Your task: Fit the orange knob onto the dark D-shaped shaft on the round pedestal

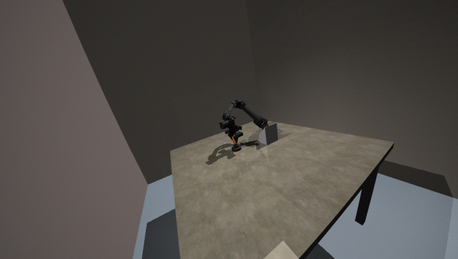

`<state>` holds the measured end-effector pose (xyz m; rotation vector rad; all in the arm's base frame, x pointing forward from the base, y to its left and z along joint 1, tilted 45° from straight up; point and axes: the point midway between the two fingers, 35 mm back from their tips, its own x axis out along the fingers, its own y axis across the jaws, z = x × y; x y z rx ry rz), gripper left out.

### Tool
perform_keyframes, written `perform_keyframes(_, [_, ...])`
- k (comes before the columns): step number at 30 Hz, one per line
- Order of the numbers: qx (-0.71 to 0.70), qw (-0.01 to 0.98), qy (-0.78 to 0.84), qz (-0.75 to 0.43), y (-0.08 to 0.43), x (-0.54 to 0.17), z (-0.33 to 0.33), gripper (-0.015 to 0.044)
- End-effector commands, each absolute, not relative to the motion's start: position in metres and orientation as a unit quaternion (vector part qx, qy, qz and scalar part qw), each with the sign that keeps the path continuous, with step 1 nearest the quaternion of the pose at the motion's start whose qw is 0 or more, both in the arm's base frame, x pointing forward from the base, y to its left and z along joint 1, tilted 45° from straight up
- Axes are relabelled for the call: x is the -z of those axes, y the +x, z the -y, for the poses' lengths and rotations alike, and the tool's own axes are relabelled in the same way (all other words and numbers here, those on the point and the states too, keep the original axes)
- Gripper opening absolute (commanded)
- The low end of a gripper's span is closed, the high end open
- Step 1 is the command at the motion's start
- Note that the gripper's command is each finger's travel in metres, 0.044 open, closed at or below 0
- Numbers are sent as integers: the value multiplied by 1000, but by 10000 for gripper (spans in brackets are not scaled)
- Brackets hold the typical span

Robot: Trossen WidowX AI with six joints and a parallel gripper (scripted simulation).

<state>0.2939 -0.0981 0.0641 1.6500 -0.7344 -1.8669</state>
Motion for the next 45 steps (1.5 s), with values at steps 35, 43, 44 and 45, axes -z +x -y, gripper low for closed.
perform_keyframes(35, [689,267,617,272,295,-63,100,0])
perform_keyframes(43, [690,271,615,268,295,-62,101,0])
perform_keyframes(44, [692,273,614,265,295,-62,101,0])
perform_keyframes(45, [693,276,612,262,295,-62,101,0])
